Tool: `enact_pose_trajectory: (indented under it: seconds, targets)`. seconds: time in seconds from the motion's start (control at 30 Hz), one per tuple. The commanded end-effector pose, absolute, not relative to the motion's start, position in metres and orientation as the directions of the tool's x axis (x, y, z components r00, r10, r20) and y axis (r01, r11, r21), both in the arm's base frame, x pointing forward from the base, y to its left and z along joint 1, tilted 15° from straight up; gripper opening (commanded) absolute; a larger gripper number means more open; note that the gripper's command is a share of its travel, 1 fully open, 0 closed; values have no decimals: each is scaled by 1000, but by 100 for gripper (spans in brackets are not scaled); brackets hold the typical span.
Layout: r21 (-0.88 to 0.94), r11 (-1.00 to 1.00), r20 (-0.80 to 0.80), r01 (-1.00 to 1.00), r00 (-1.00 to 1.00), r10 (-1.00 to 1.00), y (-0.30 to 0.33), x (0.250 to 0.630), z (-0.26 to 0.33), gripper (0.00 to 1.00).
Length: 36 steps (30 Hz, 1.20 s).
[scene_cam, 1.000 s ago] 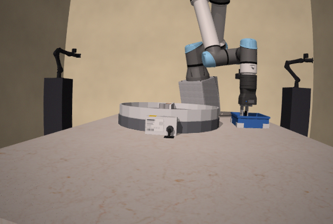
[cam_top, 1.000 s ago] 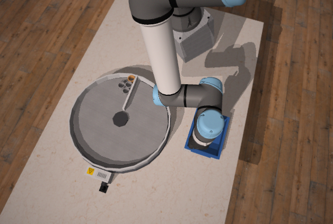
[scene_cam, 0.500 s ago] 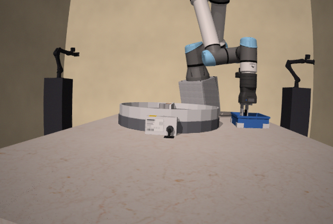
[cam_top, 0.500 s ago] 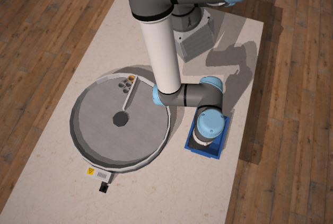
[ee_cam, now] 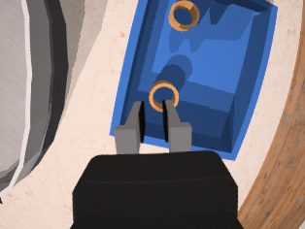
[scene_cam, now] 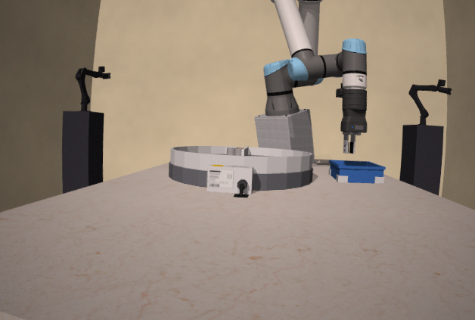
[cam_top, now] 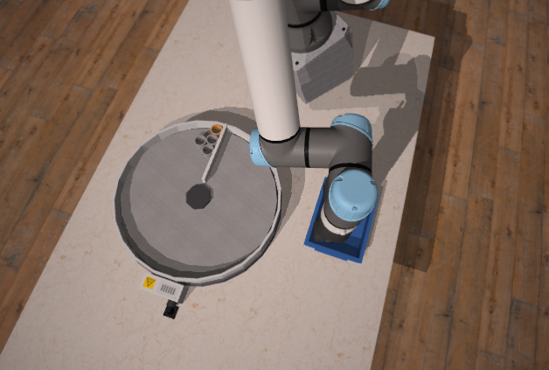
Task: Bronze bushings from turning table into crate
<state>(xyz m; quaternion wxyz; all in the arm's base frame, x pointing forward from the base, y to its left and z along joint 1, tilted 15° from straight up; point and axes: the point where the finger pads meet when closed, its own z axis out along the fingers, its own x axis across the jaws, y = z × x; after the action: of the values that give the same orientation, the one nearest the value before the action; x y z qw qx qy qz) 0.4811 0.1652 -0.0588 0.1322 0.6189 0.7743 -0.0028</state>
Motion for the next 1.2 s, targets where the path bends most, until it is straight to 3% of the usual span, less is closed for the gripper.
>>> enact_pose_trajectory:
  seconds: [0.0, 0.13, 0.3, 1.17]
  targets:
    - [157, 234, -208, 960, -199, 958, 166, 480, -54, 42]
    - [157, 234, -208, 960, -199, 958, 166, 480, -54, 42]
    - [158, 234, -208, 959, -199, 958, 174, 470, -7, 42]
    - [160, 234, -208, 959, -199, 958, 174, 471, -8, 42]
